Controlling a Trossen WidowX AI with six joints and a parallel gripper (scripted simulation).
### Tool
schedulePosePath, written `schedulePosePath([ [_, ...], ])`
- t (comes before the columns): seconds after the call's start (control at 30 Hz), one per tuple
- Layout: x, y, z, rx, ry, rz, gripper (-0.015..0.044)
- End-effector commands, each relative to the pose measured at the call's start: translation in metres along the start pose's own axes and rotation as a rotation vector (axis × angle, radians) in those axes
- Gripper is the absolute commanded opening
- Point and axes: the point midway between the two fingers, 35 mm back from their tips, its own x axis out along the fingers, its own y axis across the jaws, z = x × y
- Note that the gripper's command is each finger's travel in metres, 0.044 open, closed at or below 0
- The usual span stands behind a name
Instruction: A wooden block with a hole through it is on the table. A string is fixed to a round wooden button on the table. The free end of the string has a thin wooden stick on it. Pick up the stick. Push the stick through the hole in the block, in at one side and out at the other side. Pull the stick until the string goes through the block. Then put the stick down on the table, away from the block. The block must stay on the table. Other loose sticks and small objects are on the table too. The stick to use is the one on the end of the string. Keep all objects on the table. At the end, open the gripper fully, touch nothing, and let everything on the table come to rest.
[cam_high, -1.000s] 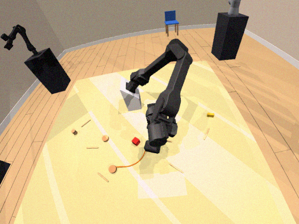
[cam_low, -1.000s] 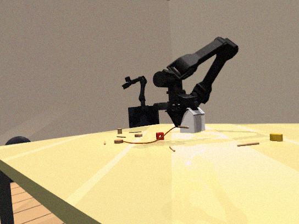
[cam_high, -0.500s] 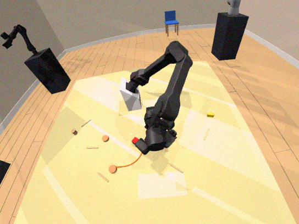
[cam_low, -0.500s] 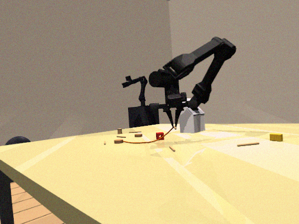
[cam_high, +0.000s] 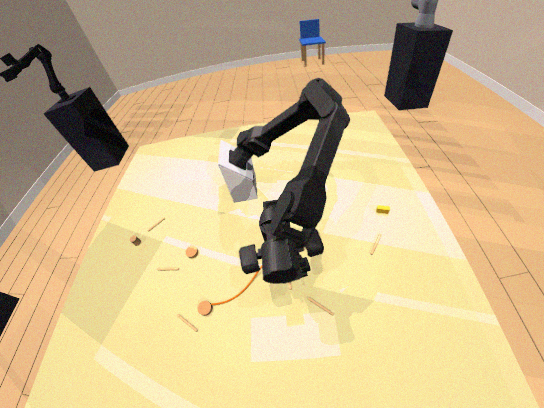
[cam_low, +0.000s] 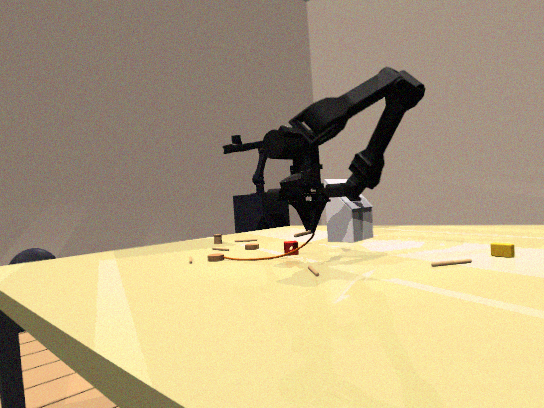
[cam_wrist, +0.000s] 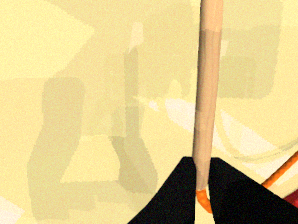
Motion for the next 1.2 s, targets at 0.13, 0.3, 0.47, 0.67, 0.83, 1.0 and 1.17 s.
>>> schedulePosePath([
  [0.13,-0.001,-0.006,0.007,0.276,-0.003,-0.003,0.0],
  [0.3,-0.001,-0.009,0.012,0.457,-0.003,-0.003,0.0],
  [0.47,-0.001,-0.012,0.016,0.638,-0.004,-0.002,0.0],
  [0.67,-0.001,-0.016,0.021,0.855,-0.005,-0.002,0.0],
  [0.83,-0.001,-0.02,0.025,1.036,-0.005,-0.001,0.0],
  [1.0,-0.001,-0.023,0.028,1.217,-0.006,-0.001,0.0],
  [1.17,-0.001,-0.027,0.032,1.399,-0.006,0.0,0.0],
])
